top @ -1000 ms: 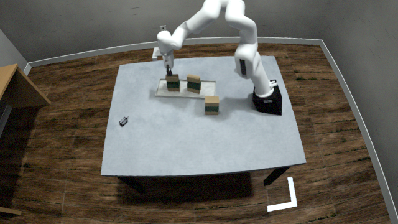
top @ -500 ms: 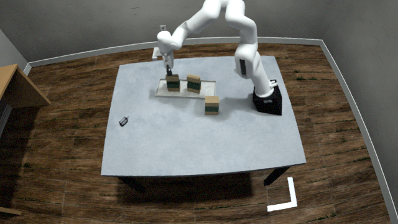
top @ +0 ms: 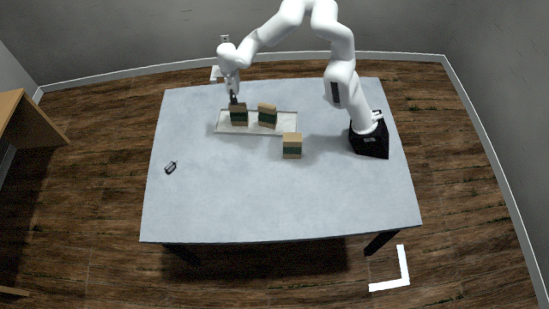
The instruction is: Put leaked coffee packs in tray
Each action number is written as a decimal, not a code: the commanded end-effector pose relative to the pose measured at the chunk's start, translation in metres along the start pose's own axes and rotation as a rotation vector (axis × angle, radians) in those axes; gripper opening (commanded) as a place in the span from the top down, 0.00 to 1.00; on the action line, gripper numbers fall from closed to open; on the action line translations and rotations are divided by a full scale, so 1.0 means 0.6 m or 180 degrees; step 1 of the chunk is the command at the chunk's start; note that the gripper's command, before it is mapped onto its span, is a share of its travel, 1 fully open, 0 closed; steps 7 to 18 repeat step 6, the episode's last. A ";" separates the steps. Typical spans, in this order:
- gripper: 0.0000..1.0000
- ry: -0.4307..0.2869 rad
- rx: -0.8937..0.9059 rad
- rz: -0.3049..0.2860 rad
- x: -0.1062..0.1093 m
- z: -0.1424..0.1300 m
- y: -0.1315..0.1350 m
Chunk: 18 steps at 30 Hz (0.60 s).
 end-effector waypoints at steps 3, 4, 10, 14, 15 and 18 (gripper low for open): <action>0.17 0.0015 0.0000 -0.0002 0.003 0.002 0.000; 0.17 0.0015 0.0000 -0.0002 0.003 0.002 0.000; 0.17 0.0015 0.0000 -0.0002 0.003 0.002 0.000; 0.17 0.0015 0.0000 -0.0002 0.003 0.002 0.000; 0.17 0.0015 0.0000 -0.0002 0.003 0.002 0.000; 0.17 0.0015 0.0000 -0.0002 0.003 0.002 0.000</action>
Point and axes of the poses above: the point where the finger pads meet when closed, its own x axis back along the fingers, its own y axis across the jaws, z = x × y, the point moved 8 cm from there along x, back along the fingers, and after that the axes turned 10 degrees about -x, right-handed, at the moved point
